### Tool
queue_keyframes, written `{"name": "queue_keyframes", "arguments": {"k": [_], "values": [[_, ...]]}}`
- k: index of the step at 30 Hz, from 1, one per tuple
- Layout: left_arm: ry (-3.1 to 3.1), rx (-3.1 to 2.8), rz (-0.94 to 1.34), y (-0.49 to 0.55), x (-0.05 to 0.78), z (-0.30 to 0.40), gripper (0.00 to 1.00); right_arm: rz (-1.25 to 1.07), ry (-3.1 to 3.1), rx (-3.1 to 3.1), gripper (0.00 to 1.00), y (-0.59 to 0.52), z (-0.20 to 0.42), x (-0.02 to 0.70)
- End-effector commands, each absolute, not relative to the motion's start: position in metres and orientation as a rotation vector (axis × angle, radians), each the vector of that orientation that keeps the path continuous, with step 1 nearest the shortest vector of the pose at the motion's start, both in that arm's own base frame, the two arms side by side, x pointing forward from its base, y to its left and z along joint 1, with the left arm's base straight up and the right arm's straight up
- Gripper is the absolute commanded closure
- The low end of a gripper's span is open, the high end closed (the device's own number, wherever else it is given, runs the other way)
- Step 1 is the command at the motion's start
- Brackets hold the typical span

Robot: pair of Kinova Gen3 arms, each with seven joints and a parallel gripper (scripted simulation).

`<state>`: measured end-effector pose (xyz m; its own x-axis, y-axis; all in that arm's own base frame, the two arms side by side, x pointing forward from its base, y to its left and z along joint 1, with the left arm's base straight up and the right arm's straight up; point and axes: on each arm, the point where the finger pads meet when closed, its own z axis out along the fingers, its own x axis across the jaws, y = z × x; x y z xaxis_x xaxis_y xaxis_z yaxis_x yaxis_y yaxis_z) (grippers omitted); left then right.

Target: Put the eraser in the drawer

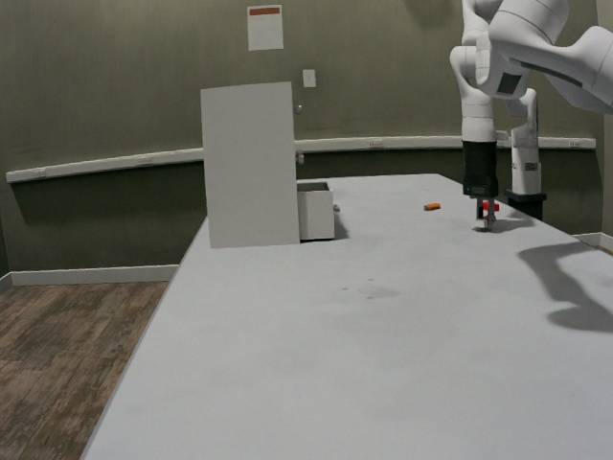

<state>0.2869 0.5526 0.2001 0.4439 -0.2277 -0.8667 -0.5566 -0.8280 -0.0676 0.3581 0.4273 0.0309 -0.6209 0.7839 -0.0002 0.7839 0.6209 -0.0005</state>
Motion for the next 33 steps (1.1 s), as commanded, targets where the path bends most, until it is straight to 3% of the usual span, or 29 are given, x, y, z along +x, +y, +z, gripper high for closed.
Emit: {"name": "queue_keyframes", "arguments": {"k": [1,11,33], "values": [[0.667,-2.356,1.335,0.553,0.287,0.202,0.00,-0.003,-2.829,-1.368,0.55,0.428,0.052,0.359],[0.667,-2.356,1.335,0.553,0.287,0.202,0.00,-0.003,-2.829,-1.368,0.55,0.428,0.116,0.359],[0.667,-2.356,1.335,0.553,0.287,0.202,0.00,-0.003,-2.781,-1.463,0.55,0.419,0.120,0.378]]}}
